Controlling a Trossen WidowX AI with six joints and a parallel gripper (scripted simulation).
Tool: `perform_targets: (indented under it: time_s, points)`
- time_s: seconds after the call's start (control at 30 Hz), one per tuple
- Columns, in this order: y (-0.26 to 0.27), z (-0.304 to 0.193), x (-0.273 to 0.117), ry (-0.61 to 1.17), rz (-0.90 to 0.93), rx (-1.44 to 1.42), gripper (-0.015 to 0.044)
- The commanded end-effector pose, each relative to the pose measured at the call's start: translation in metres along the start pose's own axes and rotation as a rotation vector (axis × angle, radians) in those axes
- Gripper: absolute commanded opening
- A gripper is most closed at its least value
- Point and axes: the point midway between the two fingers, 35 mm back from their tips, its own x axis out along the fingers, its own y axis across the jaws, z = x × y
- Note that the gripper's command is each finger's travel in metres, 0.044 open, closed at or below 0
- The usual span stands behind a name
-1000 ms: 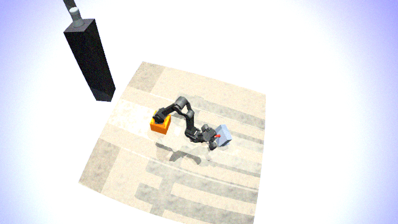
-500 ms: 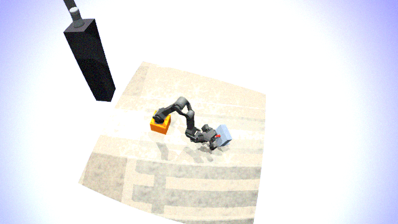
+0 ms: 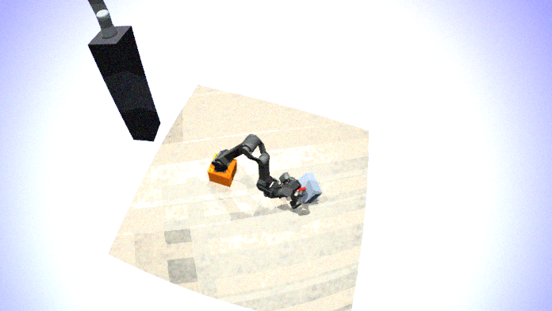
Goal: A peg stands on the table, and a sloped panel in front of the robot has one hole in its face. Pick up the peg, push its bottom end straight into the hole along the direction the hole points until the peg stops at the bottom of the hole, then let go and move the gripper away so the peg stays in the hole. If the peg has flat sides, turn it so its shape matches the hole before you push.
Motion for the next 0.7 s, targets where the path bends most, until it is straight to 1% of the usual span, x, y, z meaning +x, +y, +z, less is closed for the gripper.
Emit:
perform_targets:
  time_s: [0.0, 0.03, 0.67]
  points:
    - [0.0, 0.0, -0.002, 0.001, 0.0, -0.001, 0.042]
    - [0.0, 0.0, -0.004, 0.002, 0.0, -0.001, 0.044]
    - [-0.005, 0.0, -0.035, 0.01, -0.003, -0.001, 0.044]
